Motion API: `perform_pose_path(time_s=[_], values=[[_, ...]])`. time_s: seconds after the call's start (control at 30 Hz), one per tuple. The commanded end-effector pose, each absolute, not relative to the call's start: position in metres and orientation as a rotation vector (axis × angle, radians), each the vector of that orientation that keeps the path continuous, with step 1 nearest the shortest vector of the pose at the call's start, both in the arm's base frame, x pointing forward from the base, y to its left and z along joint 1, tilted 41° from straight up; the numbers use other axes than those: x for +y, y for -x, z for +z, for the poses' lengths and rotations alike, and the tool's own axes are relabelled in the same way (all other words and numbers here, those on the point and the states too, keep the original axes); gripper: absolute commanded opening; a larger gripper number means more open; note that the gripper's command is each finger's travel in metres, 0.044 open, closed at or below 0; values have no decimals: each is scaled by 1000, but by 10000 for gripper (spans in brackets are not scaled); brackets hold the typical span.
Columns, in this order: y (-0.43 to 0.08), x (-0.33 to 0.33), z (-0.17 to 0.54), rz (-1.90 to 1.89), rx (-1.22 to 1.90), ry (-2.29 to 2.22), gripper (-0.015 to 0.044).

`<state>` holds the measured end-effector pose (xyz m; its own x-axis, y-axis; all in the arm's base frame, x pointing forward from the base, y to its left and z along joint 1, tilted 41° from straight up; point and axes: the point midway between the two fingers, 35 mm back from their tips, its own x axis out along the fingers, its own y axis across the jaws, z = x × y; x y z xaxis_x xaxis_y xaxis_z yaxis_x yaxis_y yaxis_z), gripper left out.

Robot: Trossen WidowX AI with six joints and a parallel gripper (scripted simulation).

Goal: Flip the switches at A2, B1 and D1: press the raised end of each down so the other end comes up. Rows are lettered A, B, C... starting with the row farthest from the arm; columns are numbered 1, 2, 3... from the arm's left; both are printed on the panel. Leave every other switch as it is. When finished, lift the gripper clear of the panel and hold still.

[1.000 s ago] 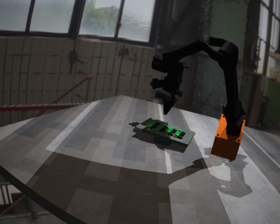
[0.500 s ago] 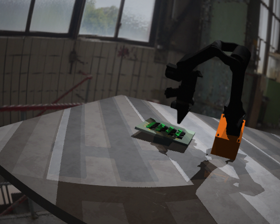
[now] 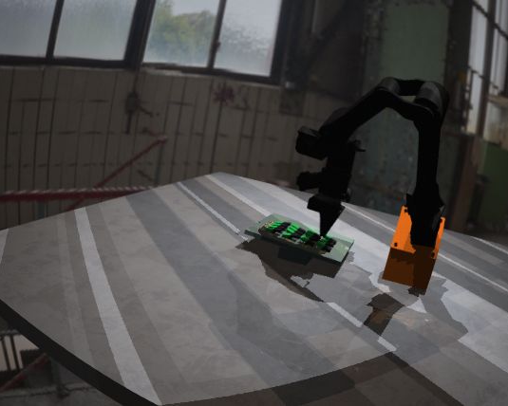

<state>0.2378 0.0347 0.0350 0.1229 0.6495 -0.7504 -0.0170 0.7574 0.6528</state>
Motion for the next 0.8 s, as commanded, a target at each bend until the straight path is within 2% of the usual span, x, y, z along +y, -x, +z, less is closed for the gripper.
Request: perform_pose_path(time_s=[0.0, 0.77], values=[[-238, 39, 31, 527, 1379, -575, 0], [-239, 45, 24, 527, 1379, -575, 0]])
